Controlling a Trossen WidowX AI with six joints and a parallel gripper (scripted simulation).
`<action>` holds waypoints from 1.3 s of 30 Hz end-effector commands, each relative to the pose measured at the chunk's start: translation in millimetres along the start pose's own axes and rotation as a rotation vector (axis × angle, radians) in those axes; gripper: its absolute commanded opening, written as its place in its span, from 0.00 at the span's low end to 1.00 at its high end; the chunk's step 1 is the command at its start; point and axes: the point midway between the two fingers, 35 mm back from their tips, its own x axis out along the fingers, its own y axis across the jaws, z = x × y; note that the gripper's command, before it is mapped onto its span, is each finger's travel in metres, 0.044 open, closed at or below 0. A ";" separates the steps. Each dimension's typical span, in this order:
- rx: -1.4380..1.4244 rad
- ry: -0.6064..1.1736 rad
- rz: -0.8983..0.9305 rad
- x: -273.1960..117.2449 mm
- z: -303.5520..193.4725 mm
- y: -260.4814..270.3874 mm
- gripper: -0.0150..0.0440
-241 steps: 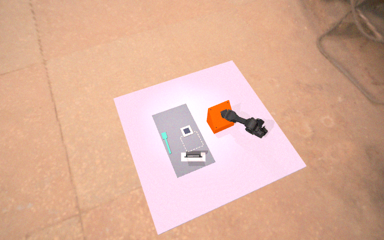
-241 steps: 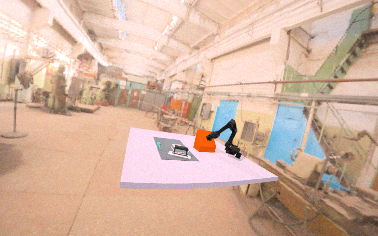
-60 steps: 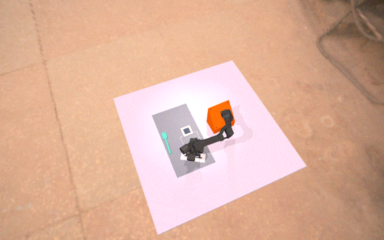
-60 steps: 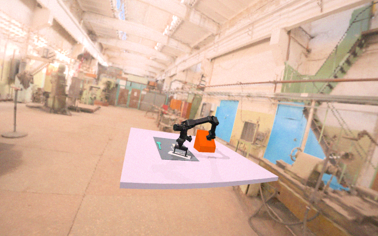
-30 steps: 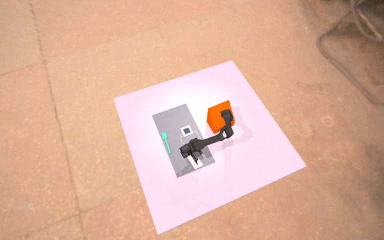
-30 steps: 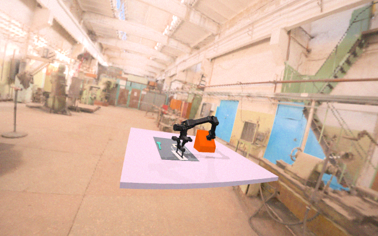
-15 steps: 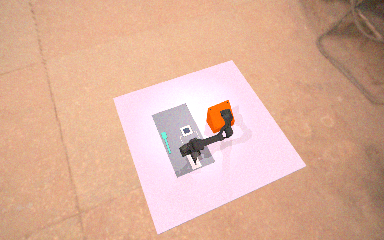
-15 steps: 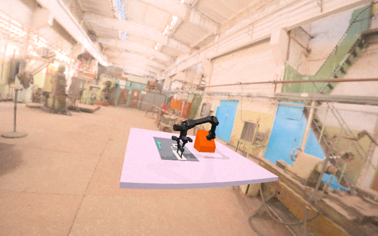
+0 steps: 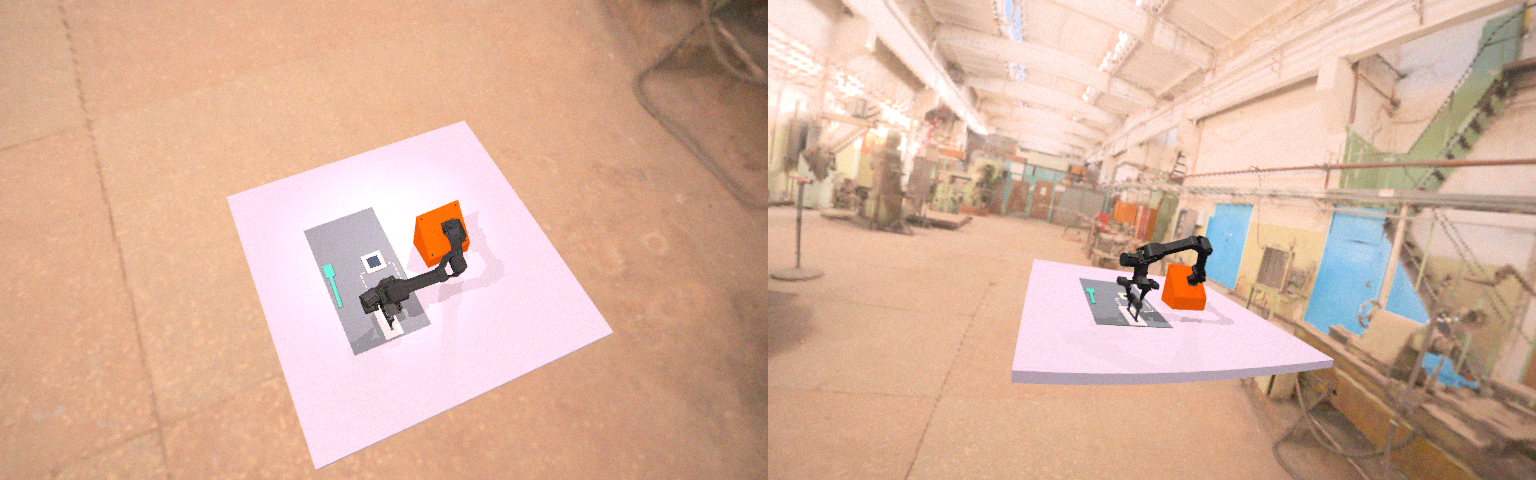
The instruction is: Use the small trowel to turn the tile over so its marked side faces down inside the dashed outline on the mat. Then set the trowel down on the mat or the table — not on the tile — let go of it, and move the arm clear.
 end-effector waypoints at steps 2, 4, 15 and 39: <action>0.009 -0.001 0.008 1.7 -0.9 1.6 0.71; 0.009 -0.001 0.008 1.7 -0.9 1.6 0.71; 0.030 -0.002 0.008 -43.1 -0.5 4.2 0.71; -0.039 0.000 0.007 -21.4 8.3 -1.5 0.71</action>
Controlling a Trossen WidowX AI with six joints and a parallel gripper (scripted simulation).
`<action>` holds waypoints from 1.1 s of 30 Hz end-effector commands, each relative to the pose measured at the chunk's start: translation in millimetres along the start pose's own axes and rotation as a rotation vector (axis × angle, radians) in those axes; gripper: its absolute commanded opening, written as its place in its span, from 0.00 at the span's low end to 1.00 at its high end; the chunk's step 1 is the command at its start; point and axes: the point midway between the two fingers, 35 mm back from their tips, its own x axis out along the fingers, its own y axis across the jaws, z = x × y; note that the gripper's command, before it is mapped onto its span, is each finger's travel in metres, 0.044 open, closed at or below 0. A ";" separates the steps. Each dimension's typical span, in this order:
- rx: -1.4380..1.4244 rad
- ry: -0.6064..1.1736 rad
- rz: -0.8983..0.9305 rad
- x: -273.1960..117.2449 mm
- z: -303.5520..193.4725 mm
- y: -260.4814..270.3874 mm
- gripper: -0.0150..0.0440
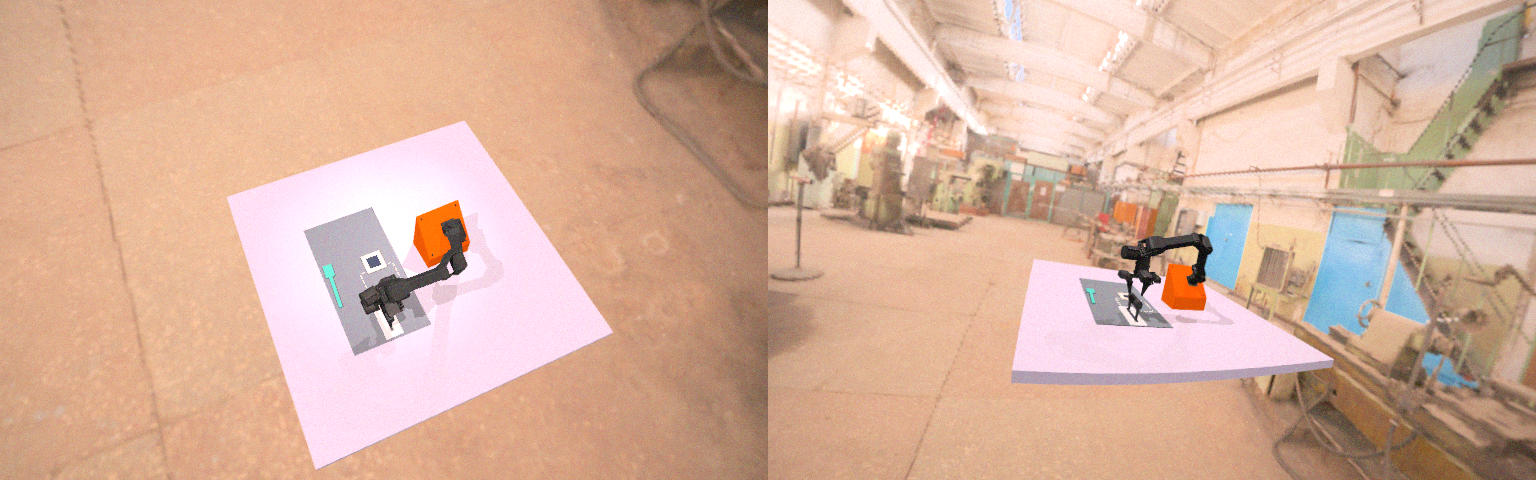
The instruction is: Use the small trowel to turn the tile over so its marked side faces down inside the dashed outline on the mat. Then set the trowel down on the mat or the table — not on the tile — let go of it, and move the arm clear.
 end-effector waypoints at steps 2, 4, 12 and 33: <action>0.010 0.005 0.013 13.3 -3.1 2.3 0.71; 0.010 0.005 0.013 16.5 -3.1 2.3 0.71; 0.010 0.004 0.013 29.3 -2.9 2.9 0.71; 0.010 0.003 0.013 33.2 -2.9 3.2 0.47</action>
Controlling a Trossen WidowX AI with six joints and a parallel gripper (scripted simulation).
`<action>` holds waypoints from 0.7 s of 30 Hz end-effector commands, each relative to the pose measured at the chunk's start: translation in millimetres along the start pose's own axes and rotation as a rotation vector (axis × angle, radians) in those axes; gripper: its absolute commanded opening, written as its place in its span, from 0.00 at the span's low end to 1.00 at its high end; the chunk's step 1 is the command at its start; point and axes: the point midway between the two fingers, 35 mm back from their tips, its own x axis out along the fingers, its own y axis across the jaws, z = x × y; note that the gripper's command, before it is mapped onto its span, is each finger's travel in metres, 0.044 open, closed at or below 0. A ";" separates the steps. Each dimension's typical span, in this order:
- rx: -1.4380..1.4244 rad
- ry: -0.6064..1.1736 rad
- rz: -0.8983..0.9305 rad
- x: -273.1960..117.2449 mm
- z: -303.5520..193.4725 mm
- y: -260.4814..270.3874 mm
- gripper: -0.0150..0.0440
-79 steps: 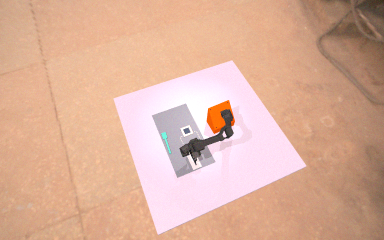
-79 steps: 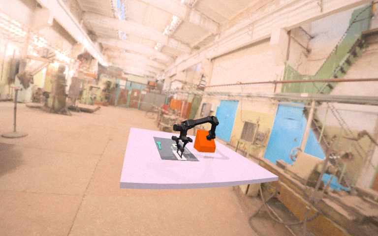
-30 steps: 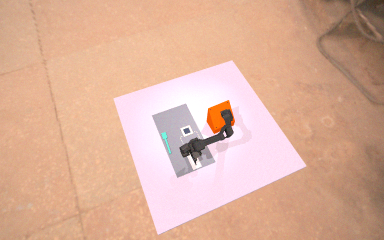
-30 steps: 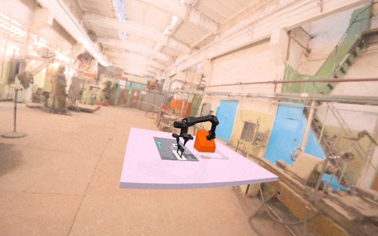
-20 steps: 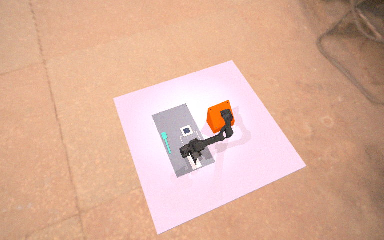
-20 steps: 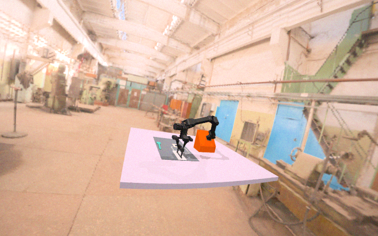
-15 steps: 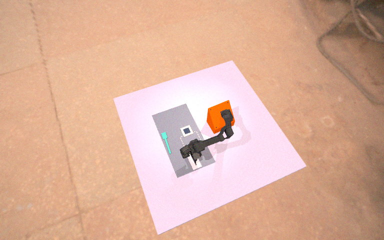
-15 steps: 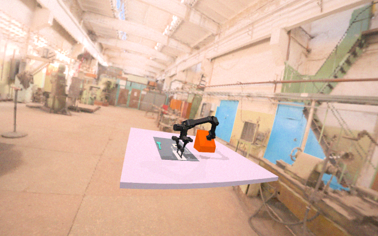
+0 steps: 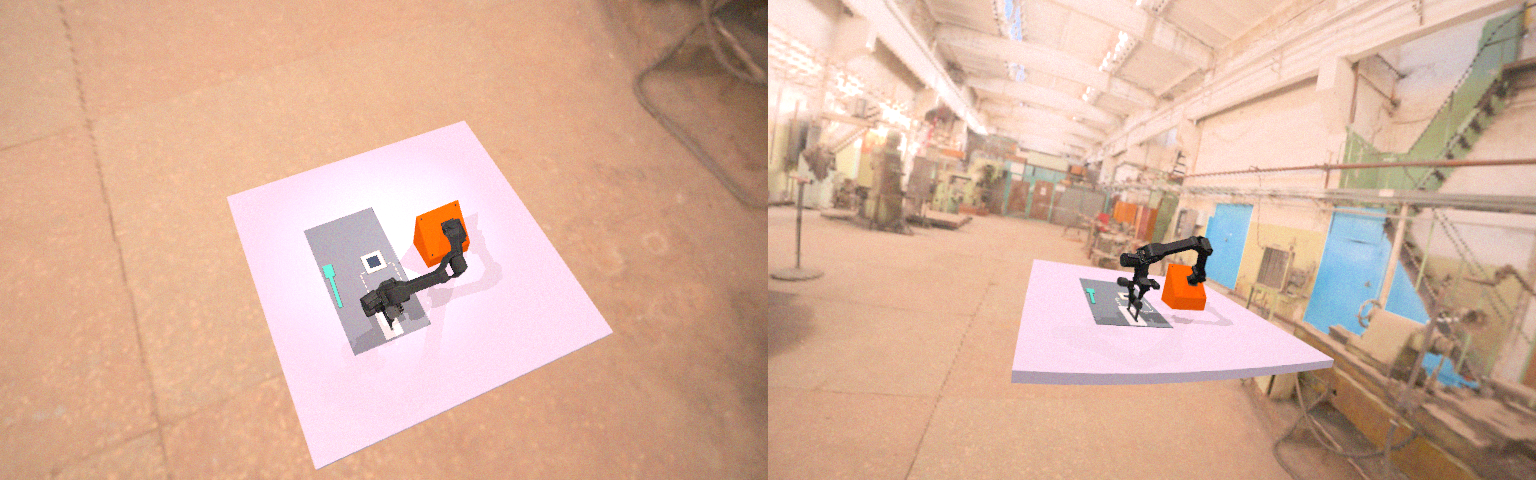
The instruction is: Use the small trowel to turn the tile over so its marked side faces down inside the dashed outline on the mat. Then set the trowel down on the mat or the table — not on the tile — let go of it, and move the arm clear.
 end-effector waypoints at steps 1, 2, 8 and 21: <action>0.002 0.004 0.001 2.2 -1.6 0.0 0.47; 0.002 0.004 0.001 2.2 -1.6 0.0 0.47; 0.002 0.004 0.001 2.2 -1.6 0.0 0.47; 0.244 0.004 0.001 2.2 -1.7 0.0 0.47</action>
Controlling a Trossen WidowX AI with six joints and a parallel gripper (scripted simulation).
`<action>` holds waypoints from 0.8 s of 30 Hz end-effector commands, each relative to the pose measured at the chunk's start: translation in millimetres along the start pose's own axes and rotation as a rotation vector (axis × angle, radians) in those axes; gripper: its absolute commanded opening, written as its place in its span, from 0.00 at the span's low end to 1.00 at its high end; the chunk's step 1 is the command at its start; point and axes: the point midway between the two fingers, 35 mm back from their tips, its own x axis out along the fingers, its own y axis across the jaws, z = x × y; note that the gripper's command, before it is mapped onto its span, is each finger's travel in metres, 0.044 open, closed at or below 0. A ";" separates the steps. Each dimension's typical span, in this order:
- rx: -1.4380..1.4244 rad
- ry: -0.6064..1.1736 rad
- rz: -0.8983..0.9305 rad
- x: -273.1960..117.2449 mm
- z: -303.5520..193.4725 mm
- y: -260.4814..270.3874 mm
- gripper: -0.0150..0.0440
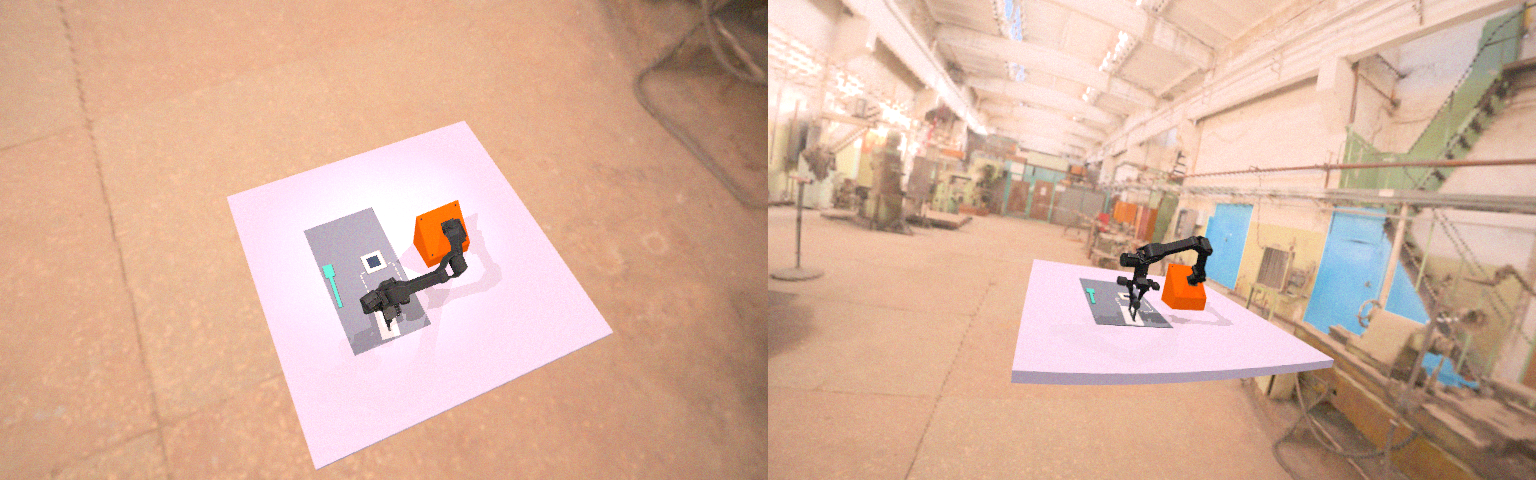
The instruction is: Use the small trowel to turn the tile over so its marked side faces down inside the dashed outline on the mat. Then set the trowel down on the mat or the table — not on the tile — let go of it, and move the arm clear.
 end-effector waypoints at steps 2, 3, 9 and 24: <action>0.157 0.001 0.008 2.5 -0.9 1.4 0.47; 0.185 0.001 0.008 2.5 -0.9 1.4 0.47; 0.255 0.002 0.008 2.5 -0.9 1.4 0.47; 0.255 0.002 0.008 2.5 -0.9 1.4 0.71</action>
